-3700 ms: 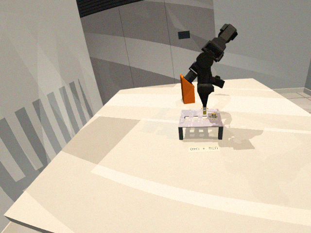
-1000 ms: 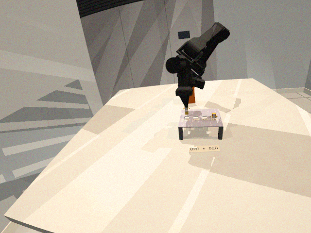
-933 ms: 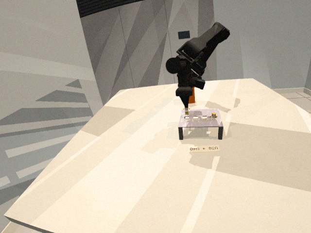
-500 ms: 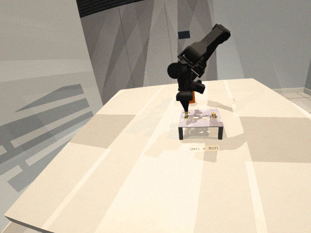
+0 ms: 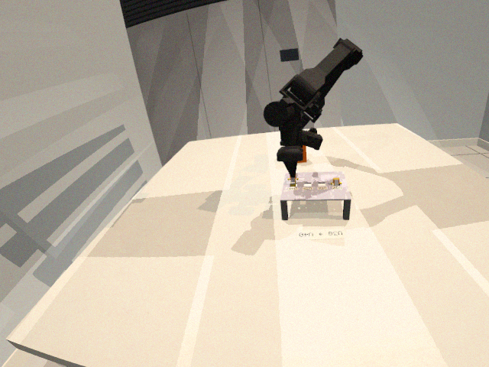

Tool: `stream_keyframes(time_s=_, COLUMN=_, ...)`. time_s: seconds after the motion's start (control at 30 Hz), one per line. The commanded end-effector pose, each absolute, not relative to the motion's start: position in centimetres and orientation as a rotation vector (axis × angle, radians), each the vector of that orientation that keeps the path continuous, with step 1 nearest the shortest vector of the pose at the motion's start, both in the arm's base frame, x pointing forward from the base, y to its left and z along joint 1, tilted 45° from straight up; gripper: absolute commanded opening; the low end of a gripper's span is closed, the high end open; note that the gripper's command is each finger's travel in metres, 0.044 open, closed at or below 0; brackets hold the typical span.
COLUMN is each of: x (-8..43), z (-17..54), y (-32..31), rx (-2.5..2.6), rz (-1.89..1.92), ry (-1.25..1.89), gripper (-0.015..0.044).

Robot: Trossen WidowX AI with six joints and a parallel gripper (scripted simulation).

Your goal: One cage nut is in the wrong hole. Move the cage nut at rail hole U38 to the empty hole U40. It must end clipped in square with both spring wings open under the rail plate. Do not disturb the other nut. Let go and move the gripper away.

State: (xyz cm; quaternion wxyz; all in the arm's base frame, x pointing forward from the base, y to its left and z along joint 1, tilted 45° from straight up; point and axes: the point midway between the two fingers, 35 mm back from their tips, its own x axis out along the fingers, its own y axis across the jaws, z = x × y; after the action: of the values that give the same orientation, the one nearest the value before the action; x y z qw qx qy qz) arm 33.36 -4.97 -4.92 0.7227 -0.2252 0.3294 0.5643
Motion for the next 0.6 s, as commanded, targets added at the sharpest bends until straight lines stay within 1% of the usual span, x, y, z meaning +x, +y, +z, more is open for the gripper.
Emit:
stream_keyframes(time_s=0.0, x=33.44, z=-4.86, y=-4.93, rx=-0.493, rz=1.247, ry=0.725, gripper=0.0028)
stream_keyframes(time_s=0.57, x=33.57, z=-4.89, y=-4.95, rx=-0.485, rz=1.269, ry=0.732, gripper=0.0028)
